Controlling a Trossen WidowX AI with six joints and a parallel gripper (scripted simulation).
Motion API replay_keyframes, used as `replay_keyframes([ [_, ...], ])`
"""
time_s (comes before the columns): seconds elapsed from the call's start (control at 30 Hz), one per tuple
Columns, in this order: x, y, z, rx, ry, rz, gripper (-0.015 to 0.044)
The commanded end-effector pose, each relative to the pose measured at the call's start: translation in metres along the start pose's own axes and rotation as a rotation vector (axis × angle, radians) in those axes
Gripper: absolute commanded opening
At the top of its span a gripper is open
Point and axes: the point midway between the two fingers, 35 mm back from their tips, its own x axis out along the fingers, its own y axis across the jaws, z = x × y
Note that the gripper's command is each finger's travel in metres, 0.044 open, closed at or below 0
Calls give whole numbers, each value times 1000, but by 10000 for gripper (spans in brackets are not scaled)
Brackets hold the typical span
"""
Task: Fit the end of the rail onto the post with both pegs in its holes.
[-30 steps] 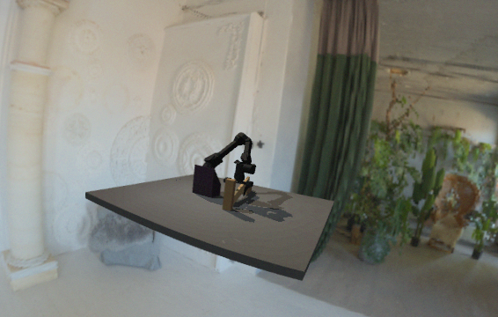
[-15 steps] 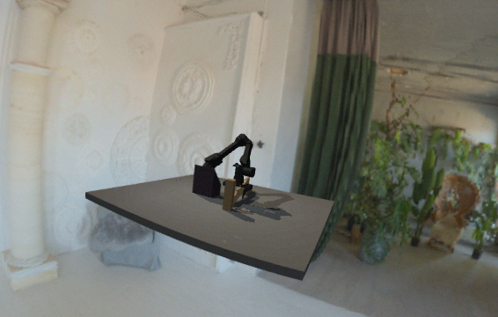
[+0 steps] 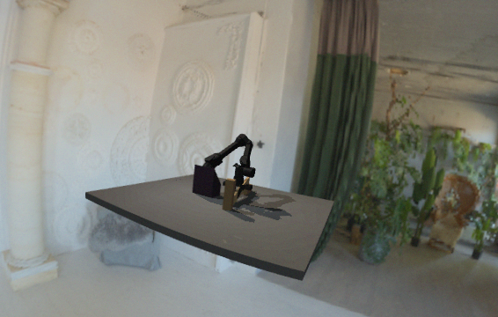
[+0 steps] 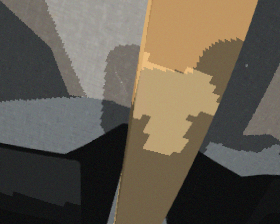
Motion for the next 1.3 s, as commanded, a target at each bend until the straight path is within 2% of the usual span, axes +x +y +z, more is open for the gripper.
replay_keyframes([
  [0.0, 0, 0, 1, 6, -5, -1, 20],
  [0.1, 0, 0, 1, 6, -5, -1, 0],
  [1.27, -11, -2, 0, 6, -4, -1, 0],
])
